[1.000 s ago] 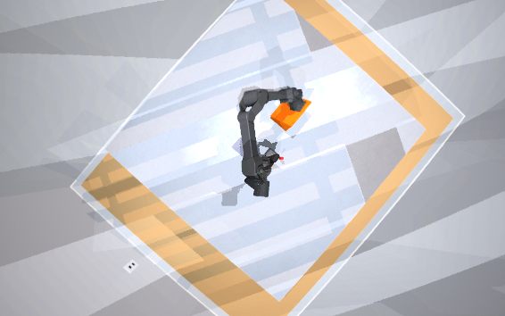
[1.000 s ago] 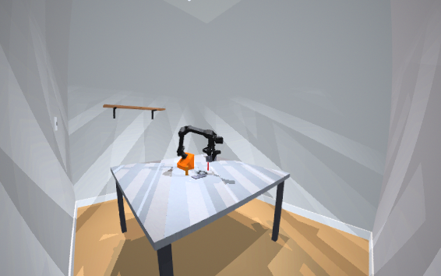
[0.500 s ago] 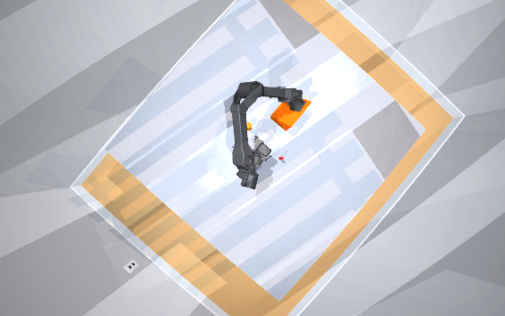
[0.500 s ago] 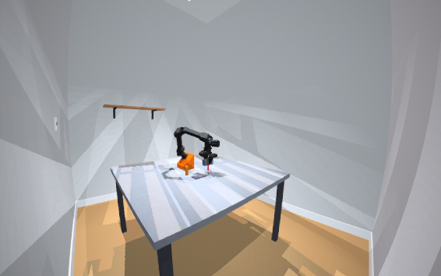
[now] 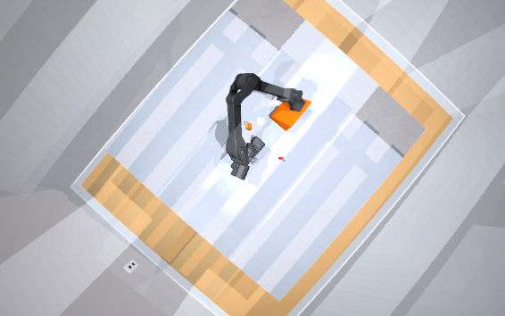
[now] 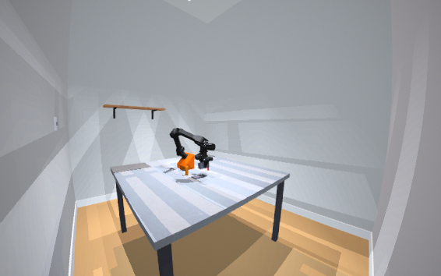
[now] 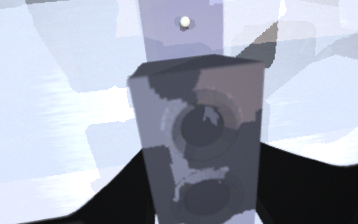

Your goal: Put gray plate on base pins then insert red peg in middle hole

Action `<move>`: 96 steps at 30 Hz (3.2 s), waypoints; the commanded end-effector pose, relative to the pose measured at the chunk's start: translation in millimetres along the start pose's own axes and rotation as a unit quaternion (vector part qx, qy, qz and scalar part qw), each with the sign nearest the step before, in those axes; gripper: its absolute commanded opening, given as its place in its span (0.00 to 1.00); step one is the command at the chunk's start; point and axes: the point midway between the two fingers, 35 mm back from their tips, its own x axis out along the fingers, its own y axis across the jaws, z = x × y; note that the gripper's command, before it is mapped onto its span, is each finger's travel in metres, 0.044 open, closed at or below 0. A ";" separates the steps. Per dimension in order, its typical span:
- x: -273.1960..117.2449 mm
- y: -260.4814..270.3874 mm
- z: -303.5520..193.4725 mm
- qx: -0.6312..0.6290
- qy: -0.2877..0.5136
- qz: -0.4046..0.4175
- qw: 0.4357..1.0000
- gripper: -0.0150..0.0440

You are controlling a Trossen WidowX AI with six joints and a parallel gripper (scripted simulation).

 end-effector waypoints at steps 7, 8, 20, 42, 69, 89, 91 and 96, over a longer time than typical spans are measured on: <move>14.0 -7.8 25.9 0.006 -0.008 0.000 1.000 0.25; 15.4 -8.8 28.5 0.007 -0.008 0.000 1.000 0.25; 21.8 -13.5 39.6 0.010 -0.011 -0.001 1.000 0.25; 35.9 -13.2 41.2 0.010 -0.012 -0.001 1.000 0.25; 57.1 -12.4 41.8 0.012 -0.009 0.000 1.000 0.25; 57.1 -12.4 41.8 0.012 -0.009 0.000 1.000 1.00; 47.2 -10.4 40.7 0.012 -0.008 0.000 1.000 1.00; -34.7 -8.0 36.9 0.010 -0.007 -0.001 1.000 1.00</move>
